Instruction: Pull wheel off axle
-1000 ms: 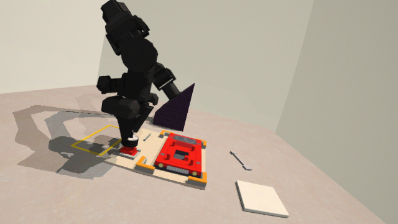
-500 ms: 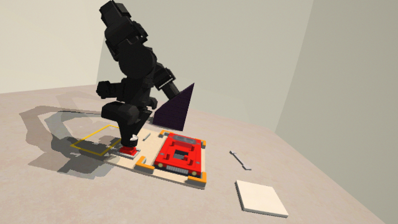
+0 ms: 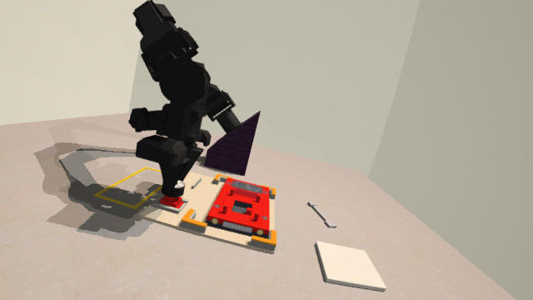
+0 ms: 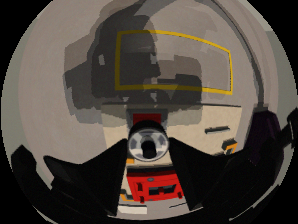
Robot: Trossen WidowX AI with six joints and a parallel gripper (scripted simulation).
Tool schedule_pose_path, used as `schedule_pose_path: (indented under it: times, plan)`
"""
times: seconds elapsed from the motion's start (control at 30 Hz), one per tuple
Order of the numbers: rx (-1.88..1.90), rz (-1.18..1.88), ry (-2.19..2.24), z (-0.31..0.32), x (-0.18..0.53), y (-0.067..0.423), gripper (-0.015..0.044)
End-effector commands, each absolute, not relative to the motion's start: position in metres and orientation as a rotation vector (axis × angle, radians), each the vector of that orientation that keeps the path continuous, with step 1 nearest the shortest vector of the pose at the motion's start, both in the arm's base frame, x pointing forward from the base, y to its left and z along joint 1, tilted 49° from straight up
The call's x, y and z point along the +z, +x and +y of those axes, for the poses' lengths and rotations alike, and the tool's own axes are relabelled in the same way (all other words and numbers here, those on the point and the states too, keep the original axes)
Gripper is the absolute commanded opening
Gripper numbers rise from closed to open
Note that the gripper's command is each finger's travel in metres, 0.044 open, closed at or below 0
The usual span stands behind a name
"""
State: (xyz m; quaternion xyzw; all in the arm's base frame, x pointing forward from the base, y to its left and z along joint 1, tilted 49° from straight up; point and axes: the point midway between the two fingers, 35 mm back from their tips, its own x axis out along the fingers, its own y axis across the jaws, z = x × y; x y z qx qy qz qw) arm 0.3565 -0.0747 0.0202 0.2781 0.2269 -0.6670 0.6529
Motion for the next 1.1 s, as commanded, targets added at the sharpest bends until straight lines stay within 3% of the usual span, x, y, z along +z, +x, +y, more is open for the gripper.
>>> schedule_pose_path:
  times: [0.0,1.07]
  plan:
    - [-1.515,0.513,0.633,-0.0737,0.0213,0.3565,0.0000]
    - [-1.516,0.515,0.630,-0.0657,0.0279,0.3569,0.0000]
